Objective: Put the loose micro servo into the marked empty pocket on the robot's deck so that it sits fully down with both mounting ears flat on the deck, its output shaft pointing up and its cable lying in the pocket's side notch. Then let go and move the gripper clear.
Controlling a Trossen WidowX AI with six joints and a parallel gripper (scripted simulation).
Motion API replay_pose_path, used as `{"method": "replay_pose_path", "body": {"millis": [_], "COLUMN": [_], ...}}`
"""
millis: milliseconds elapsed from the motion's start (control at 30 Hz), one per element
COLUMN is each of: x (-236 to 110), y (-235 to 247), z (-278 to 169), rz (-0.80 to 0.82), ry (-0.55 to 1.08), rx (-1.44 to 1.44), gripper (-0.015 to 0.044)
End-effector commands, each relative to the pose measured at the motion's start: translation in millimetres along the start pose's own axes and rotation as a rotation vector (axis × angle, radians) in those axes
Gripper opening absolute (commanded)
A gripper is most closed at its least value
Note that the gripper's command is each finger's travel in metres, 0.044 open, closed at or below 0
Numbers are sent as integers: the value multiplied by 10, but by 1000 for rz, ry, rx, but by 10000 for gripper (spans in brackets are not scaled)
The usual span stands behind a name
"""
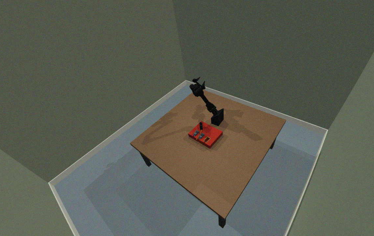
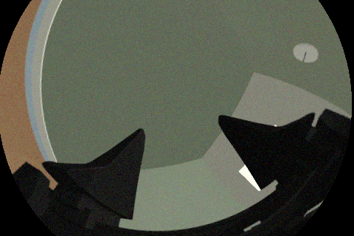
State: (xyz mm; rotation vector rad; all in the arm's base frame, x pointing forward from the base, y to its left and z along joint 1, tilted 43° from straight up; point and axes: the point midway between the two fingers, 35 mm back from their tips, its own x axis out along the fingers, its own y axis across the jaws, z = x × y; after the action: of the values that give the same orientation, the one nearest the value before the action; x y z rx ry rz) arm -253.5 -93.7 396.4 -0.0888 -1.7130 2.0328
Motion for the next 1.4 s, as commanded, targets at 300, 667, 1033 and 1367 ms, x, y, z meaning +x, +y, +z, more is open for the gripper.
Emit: {"method": "replay_pose_path", "body": {"millis": [300, 667, 1033, 1367], "x": [-254, -791, -1656, -2629], "y": [95, 190, 360, 476], "z": [388, 899, 1326, 1464], "rz": [40, 118, 241, 368], "ry": [-172, -424, -733, -1032], "rx": [-6, 31, 55, 52], "gripper": [440, 440, 440, 440]}}
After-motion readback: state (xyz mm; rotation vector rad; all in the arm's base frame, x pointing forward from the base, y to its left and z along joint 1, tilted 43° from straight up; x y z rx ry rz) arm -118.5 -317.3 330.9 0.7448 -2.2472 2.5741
